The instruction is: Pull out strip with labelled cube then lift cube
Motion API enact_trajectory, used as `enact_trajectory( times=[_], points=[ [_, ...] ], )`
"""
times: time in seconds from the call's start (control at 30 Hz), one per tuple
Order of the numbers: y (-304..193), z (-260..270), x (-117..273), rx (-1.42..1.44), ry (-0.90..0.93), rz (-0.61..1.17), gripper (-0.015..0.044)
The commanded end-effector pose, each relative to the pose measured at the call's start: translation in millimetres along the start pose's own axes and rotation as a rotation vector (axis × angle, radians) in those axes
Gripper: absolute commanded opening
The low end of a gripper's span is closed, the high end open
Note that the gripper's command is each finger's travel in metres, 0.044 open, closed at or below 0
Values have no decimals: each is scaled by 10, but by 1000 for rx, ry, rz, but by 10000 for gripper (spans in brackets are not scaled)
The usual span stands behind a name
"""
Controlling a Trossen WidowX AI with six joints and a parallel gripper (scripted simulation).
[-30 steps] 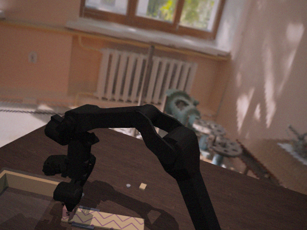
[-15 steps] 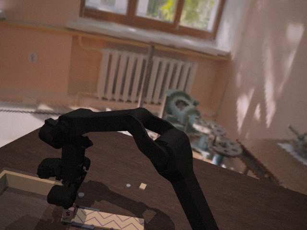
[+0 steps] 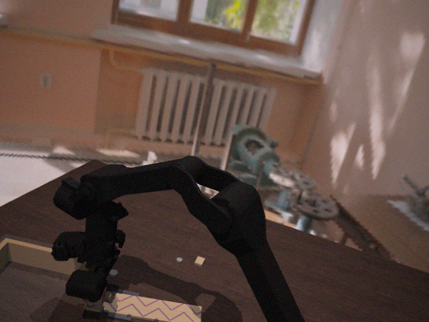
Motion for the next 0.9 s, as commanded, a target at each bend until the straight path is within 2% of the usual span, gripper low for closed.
enact_trajectory(
  times=[0.0,0.27,0.37,0.67,0.8,0.87],
  points=[
    [-12,0,-66,-3,-2,6,250],
    [-17,4,-154,-3,-2,6,250],
    [-9,7,-134,0,2,2,171],
    [-9,7,-134,0,2,2,111],
    [-27,21,-113,0,2,2,6],
    [-76,60,-58,-1,2,3,0]
  ],
)
Point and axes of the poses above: the point midway between the two fingers, 35 mm back from their tips, its own x axis back along the fingers, its own z axis across the jaws, y = z × x, the point moved 2 cm from there along x, back along the fingers, and after that the axes turned 11 degrees about x, right-handed, at the moved point
